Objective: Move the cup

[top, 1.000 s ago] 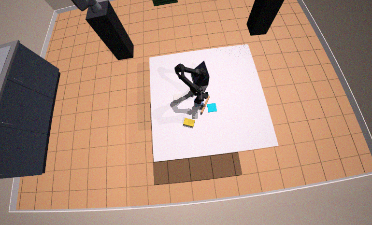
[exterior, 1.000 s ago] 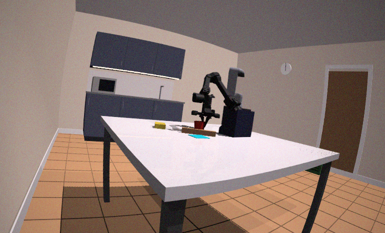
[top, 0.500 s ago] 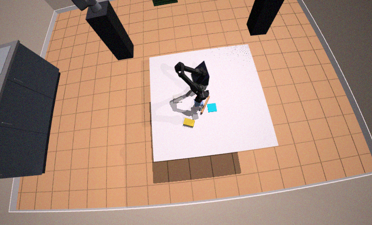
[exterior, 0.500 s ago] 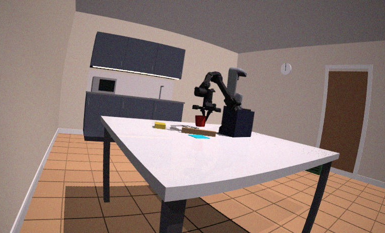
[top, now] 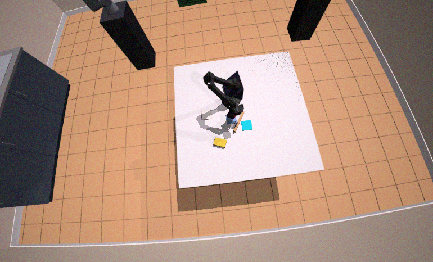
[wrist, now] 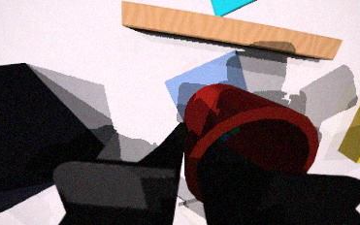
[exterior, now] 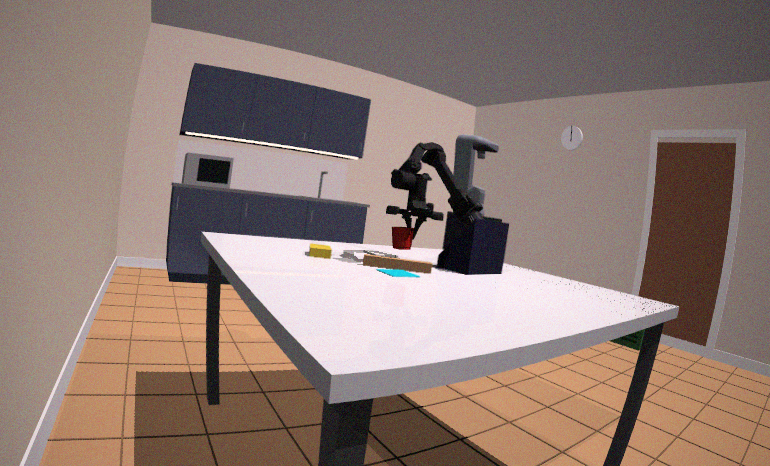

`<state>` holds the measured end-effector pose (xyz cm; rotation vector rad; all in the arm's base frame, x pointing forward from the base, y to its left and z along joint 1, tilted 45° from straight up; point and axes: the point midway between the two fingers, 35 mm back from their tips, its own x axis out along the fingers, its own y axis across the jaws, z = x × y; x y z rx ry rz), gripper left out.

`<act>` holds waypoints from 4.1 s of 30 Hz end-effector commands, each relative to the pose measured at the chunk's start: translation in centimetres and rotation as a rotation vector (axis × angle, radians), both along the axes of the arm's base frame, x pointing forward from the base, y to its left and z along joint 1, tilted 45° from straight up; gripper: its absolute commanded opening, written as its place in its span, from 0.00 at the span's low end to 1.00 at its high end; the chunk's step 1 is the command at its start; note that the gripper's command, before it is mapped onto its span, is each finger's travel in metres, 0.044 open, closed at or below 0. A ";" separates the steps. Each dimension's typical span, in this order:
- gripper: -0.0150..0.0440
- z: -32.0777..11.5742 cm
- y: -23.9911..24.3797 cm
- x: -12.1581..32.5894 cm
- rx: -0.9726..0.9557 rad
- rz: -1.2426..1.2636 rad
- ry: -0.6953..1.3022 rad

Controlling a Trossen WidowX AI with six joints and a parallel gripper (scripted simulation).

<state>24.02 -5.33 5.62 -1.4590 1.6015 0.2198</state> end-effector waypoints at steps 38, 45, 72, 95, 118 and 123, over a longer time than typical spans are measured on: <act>0.25 -2.2 3.0 2.6 0.000 0.000 -0.005; 0.25 -2.7 3.8 3.2 0.000 -0.001 -0.006; 0.25 -5.0 7.1 6.0 0.002 -0.001 -0.008; 0.25 -7.2 10.0 8.2 0.004 -0.001 -0.010; 0.25 -9.6 8.5 9.0 0.003 -0.001 -0.011; 0.25 -10.1 7.9 9.1 0.003 -0.001 -0.011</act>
